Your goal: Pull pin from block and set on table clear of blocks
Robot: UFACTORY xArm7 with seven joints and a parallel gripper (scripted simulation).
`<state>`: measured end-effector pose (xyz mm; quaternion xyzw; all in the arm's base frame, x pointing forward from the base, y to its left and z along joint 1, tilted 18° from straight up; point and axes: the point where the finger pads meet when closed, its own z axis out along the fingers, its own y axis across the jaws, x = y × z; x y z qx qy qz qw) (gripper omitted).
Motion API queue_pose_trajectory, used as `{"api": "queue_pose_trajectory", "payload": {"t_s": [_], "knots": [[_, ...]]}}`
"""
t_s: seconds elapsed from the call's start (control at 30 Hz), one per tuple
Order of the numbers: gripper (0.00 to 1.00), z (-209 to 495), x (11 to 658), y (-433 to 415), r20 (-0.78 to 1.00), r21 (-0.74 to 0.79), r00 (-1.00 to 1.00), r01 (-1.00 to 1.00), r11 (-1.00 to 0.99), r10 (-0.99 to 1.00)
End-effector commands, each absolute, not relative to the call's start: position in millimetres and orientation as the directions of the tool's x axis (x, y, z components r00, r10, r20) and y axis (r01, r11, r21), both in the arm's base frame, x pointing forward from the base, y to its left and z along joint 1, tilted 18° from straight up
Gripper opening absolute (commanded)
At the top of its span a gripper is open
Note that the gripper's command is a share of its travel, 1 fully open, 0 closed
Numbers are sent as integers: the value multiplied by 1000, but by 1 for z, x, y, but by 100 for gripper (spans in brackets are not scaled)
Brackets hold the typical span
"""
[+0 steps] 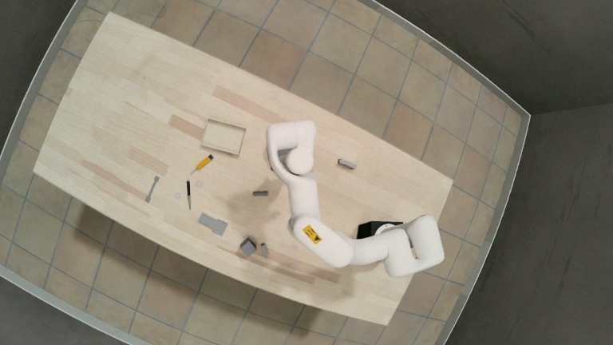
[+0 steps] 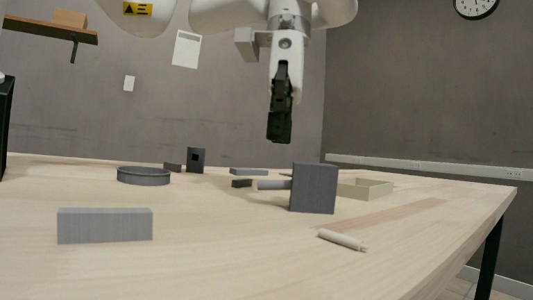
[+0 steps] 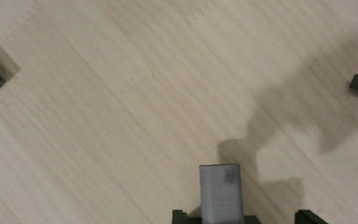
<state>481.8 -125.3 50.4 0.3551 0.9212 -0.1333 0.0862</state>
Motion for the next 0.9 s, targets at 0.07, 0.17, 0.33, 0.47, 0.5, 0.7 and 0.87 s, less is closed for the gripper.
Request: {"api": "queue_pose_trajectory", "payload": {"t_s": [0.07, 0.17, 0.33, 0.47, 0.5, 0.7, 0.87], "knots": [[66, 52, 483, -125, -256, -183, -733, 677, 713, 630], [66, 52, 482, -125, -256, -183, -734, 676, 714, 629], [66, 50, 482, -126, -255, -181, -740, 669, 721, 623], [66, 45, 481, -127, -252, -177, -751, 655, 734, 610], [66, 44, 480, -127, -251, -176, -754, 652, 737, 607], [66, 41, 479, -128, -250, -174, -761, 644, 745, 599], [66, 41, 479, -128, -250, -174, -761, 644, 745, 599]]}}
